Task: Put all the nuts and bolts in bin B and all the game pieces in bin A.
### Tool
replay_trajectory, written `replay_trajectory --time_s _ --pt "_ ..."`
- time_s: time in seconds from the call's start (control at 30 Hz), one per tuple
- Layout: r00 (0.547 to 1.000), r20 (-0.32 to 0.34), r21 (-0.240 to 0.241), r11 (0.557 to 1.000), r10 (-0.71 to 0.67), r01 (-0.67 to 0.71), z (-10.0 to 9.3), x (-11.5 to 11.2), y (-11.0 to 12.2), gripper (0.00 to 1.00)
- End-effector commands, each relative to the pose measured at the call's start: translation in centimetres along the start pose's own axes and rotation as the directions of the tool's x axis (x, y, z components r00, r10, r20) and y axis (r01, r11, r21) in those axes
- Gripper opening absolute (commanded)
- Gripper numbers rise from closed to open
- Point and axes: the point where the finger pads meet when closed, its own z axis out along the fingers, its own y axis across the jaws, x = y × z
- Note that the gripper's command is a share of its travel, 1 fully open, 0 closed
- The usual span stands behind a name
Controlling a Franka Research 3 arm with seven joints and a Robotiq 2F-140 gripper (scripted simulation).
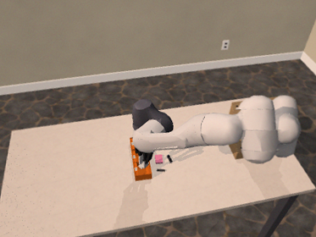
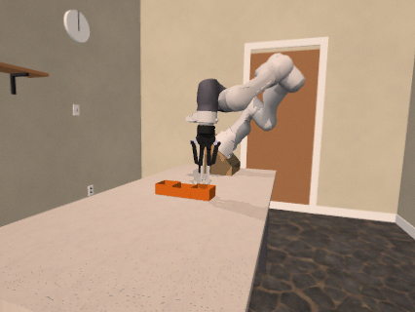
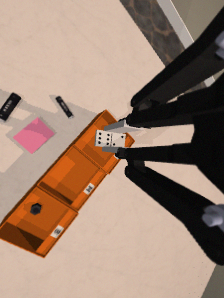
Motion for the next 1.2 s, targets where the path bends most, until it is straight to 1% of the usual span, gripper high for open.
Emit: replay_trajectory --time_s 0.0,0.3,0.37,0.4,0.63,0.87,0.93,0.97,1.17 --pt "0.988 0.001 -0.005 0.988 -0.156 0.156 0.06 0.06 0.06 0.13" --pt "0.957 -0.002 -0.011 0.957 -0.289 0.289 0.06 0.09 0.05 0.13" --pt "0.957 -0.002 -0.011 0.957 -0.289 0.289 0.06 0.09 0.05 0.13" --pt "0.945 -0.002 -0.013 0.945 -0.328 0.328 0.06 0.1 0.05 0.13" --pt "0.905 -0.002 -0.019 0.905 -0.425 0.425 0.06 0.11 0.01 0.13" --pt "0.856 0.0 -0.023 0.856 -0.517 0.517 0.06 0.1 -0.02 0.13" --pt "0.856 0.0 -0.023 0.856 -0.517 0.517 0.06 0.1 -0.02 0.13" --pt "0.834 0.001 -0.024 0.834 -0.551 0.551 0.06 0.1 -0.03 0.13" --pt "0.782 0.004 -0.026 0.781 -0.624 0.623 0.06 0.09 -0.05 0.13"
